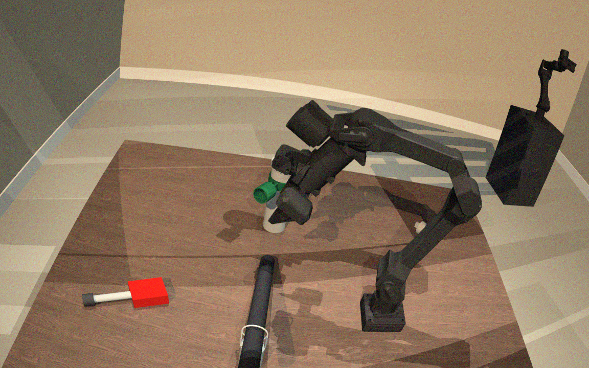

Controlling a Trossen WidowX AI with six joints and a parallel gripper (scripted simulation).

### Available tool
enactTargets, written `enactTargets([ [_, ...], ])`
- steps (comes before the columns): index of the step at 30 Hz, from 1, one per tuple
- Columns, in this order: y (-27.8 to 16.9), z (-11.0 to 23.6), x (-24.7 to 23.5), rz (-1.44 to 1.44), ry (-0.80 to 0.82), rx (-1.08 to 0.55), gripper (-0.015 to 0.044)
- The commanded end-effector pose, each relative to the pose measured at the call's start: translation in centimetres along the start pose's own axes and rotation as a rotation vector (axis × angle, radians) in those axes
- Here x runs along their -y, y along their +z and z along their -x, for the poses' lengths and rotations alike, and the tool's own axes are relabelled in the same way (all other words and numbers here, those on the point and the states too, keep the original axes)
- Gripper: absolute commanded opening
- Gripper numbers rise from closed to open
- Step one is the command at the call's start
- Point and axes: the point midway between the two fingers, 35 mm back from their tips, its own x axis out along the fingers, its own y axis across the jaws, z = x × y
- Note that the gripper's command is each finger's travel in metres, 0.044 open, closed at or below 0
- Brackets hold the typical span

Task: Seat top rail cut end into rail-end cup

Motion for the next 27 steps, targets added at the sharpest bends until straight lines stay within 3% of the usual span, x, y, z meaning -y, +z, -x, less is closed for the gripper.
enactTargets([
  [1,0.1,-0.3,0.3,0.064,0.003,-0.008,0.0440],
  [18,2.4,-4.3,14.0,1.237,-0.115,-0.116,0.0440],
  [27,2.4,-4.4,14.6,1.288,-0.117,-0.125,0.0440],
])
